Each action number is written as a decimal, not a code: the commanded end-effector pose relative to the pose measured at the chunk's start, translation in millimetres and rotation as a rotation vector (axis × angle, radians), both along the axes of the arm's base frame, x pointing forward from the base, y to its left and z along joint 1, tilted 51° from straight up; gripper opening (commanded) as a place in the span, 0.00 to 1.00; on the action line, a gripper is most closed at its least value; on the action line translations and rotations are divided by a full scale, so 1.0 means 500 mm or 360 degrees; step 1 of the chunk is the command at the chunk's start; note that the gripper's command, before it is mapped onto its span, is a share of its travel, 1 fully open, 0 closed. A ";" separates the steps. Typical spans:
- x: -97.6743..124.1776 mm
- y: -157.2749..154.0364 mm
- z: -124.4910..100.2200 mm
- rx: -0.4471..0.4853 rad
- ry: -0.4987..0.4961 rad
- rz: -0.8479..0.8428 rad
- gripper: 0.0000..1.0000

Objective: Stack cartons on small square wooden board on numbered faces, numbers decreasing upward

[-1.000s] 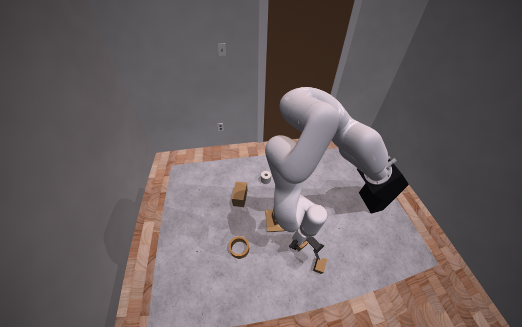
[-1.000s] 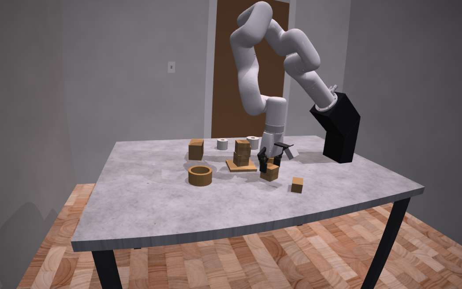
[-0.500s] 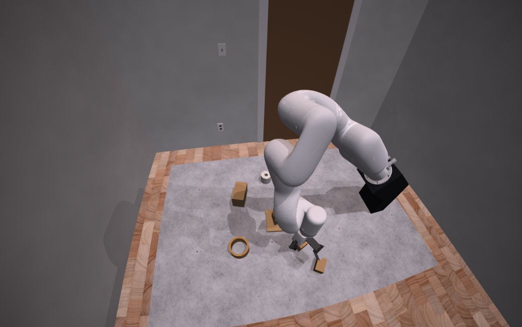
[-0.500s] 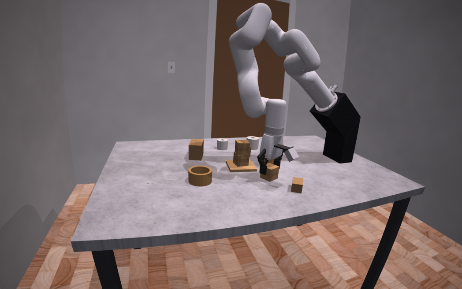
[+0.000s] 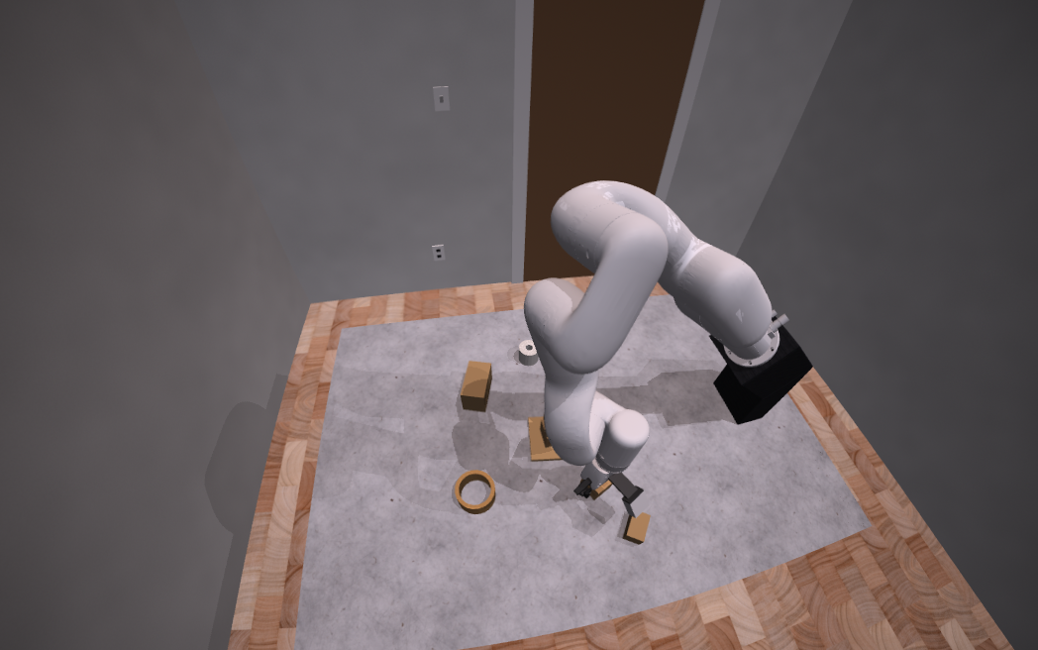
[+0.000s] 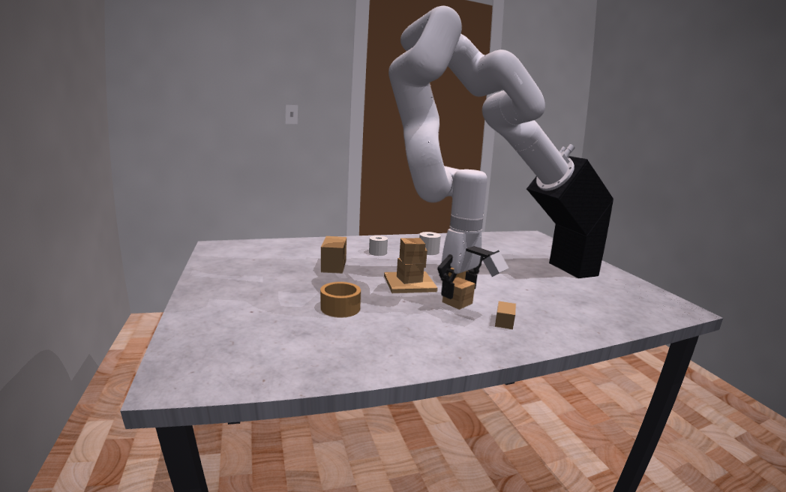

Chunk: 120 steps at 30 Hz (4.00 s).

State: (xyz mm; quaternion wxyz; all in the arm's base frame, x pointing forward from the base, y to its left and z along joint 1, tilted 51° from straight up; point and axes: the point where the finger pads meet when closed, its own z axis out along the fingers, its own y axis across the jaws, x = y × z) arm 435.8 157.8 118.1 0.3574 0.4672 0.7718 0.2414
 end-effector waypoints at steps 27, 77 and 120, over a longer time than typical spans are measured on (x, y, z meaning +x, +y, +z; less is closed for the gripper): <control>0.000 0.001 0.001 0.0001 -0.0001 0.0001 0.00; -0.129 -0.007 0.104 -0.0001 -0.0003 -0.0001 0.00; -0.229 -0.012 0.186 -0.0033 -0.0018 0.0025 0.00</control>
